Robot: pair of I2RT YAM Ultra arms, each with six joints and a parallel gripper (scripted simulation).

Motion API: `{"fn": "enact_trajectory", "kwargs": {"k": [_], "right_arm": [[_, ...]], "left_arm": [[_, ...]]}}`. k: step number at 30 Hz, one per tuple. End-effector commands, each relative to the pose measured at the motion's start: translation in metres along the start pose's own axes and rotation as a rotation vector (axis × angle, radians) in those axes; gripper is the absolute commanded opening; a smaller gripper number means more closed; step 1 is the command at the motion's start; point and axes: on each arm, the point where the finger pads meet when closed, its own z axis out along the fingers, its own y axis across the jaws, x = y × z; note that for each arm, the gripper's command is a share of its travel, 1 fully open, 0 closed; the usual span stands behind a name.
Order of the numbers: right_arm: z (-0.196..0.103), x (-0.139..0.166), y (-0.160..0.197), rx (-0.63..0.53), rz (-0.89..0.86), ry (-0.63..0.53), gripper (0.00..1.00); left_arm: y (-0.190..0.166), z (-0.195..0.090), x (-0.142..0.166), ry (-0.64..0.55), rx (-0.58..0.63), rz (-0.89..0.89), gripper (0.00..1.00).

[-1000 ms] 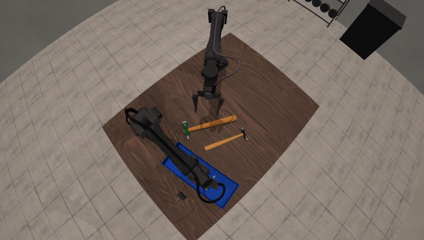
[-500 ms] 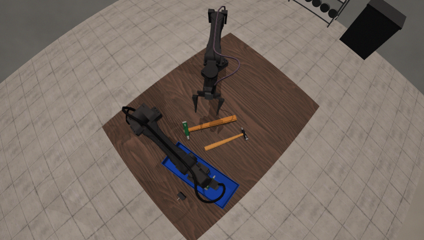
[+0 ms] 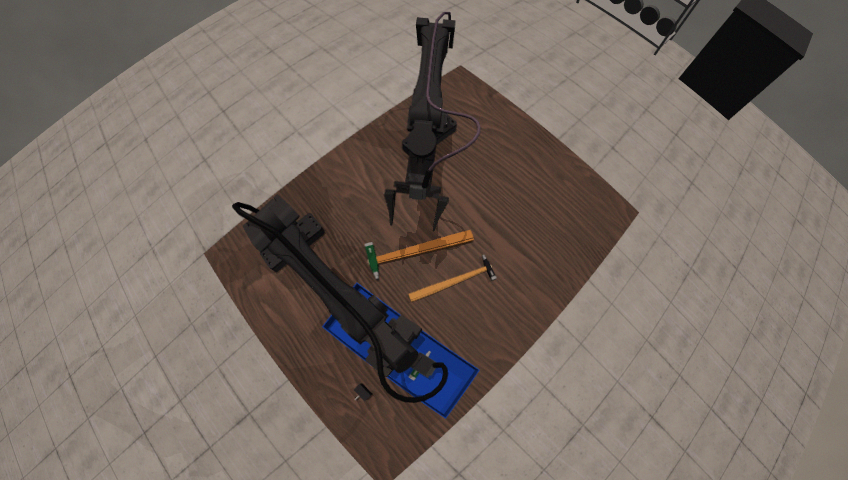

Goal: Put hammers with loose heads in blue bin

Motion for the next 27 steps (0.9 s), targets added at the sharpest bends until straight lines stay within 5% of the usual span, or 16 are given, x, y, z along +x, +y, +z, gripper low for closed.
{"fn": "enact_trajectory", "kwargs": {"k": [1,7,10,15,17,22,27], "right_arm": [[0.000,0.008,-0.003,-0.002,-0.002,0.038,1.00],[0.005,0.010,-0.003,-0.002,0.006,0.042,1.00],[-0.001,-0.008,-0.003,0.011,0.037,-0.046,1.00],[-0.018,-0.036,-0.001,0.034,0.104,-0.229,1.00],[-0.018,-0.036,-0.001,0.034,0.104,-0.229,1.00],[-0.033,-0.050,0.001,0.047,0.159,-0.366,1.00],[-0.036,-0.049,0.004,0.048,0.169,-0.394,1.00]], "left_arm": [[-0.002,0.000,-0.015,-0.029,0.001,0.005,1.00],[-0.002,0.000,-0.015,-0.029,0.001,0.005,1.00],[-0.004,0.001,-0.002,0.026,0.005,0.005,1.00],[-0.031,0.017,0.039,0.264,0.059,0.034,1.00],[-0.031,0.017,0.039,0.264,0.059,0.034,1.00],[-0.072,0.032,0.076,0.507,0.123,0.097,1.00],[-0.097,0.040,0.094,0.625,0.155,0.144,1.00]]}}
